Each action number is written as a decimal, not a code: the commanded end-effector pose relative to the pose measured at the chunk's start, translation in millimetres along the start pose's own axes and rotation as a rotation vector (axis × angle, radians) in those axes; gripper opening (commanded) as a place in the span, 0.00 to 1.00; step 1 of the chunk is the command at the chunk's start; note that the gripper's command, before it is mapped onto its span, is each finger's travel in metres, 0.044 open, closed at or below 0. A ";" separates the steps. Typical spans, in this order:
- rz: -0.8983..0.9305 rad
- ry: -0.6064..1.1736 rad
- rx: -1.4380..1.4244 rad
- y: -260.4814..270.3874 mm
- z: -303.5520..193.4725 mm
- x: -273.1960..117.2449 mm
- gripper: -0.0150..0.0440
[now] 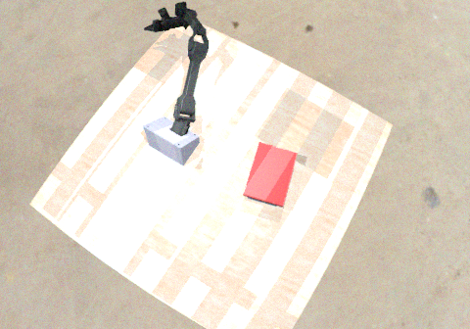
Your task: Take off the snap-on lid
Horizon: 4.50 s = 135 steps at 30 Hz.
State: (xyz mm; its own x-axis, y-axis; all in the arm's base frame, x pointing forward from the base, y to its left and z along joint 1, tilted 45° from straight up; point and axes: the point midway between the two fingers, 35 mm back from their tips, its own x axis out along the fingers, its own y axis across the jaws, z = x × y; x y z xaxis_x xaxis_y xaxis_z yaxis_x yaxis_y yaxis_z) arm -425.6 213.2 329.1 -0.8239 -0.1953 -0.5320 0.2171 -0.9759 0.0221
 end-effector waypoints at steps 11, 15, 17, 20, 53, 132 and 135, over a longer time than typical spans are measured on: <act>-0.323 -0.227 0.238 -59.5 -7.6 -164.5 0.65; -0.427 -0.303 0.322 -66.2 -18.1 -219.0 0.65; -0.456 -0.323 0.350 -67.0 -22.2 -233.8 0.65; -0.499 -0.360 0.439 -66.2 -32.3 -258.7 0.65; -1.354 -0.848 1.096 35.3 -255.9 -541.3 0.65; -1.175 -3.242 1.475 368.0 -607.6 -398.8 0.65; -1.176 -3.242 1.477 366.1 -611.1 -401.4 0.65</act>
State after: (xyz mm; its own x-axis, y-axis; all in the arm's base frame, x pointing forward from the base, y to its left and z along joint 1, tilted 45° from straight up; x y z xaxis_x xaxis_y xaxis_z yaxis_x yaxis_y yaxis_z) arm 300.2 -8.7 35.6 0.7246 0.6057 -0.3287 0.6329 -0.3959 0.6654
